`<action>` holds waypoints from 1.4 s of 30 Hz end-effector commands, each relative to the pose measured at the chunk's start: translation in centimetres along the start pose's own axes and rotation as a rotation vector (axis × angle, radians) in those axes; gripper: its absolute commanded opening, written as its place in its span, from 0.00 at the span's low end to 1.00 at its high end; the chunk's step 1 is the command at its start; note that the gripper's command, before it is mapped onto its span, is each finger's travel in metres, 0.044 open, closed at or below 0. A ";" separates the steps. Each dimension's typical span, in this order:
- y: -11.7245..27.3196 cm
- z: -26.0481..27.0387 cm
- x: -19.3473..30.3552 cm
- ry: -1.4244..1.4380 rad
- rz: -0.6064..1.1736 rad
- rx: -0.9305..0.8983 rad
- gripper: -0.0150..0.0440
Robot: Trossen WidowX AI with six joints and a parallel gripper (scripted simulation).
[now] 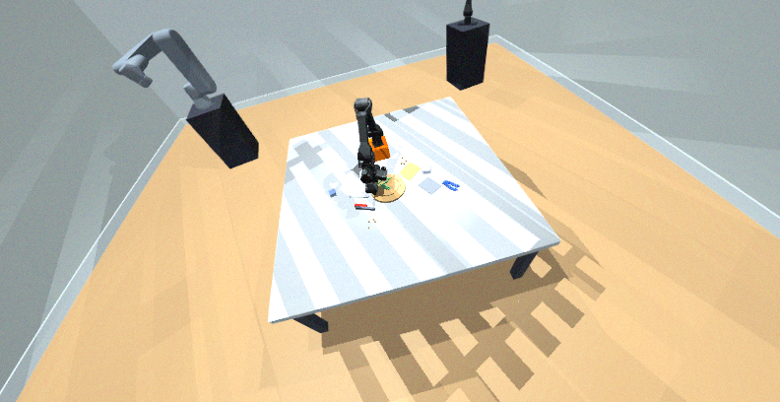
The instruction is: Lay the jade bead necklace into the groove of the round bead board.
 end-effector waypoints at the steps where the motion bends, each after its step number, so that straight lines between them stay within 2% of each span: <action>1: 0.2 0.3 -0.3 -0.114 0.004 -0.001 0.87; 10: 1.3 2.2 -2.7 -0.909 0.002 -0.001 0.47; 20: 2.4 4.5 -4.9 -1.793 0.003 -0.003 0.46; 28: 2.8 5.8 -5.9 -2.239 0.005 -0.004 0.46; 42: 2.9 5.9 -5.9 -2.275 0.005 -0.004 0.46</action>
Point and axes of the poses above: the point midway between the two fingers, 35 mm back from their tips, its own y axis back along the fingers, its own z axis across the jaws, x = y × z, the point moved 5 cm from there along y, back along the fingers
